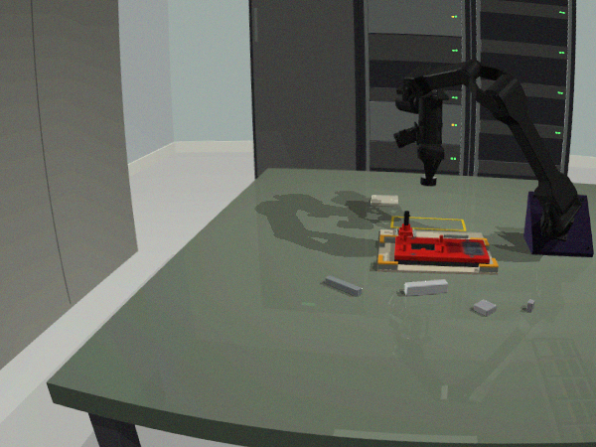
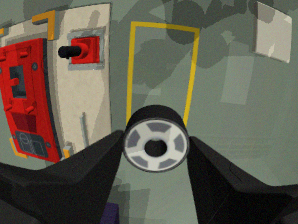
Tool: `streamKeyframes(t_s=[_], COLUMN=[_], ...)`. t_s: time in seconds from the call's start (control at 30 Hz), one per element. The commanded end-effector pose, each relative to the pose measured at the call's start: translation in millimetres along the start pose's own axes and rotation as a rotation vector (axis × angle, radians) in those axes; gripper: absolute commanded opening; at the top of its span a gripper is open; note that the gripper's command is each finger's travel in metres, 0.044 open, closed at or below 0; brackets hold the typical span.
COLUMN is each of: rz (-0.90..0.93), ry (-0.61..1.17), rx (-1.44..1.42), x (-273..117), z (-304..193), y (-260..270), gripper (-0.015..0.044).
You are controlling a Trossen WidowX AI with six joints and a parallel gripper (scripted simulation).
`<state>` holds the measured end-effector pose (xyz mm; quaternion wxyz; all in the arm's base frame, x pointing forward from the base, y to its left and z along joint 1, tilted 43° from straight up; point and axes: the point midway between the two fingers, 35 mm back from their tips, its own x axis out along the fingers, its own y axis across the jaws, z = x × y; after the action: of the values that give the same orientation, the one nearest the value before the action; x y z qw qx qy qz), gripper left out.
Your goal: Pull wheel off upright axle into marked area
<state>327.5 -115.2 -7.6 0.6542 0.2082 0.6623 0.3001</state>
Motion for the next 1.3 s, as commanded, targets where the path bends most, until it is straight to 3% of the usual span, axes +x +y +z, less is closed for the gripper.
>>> streamKeyframes(t_s=[0.0,0.47,0.9,1.13,1.27], rz=[0.006,0.006,0.008,0.009,0.004], ry=[0.009,0.009,0.008,0.008,0.008], rx=[-0.005,-0.005,-0.006,-0.006,-0.013], x=[4,33,104,108,104], z=[-6,-5,-6,-7,-6], y=[-7,-7,-6,-5,-5], gripper=[0.0000,0.0000,0.0000,0.0000,0.0105])
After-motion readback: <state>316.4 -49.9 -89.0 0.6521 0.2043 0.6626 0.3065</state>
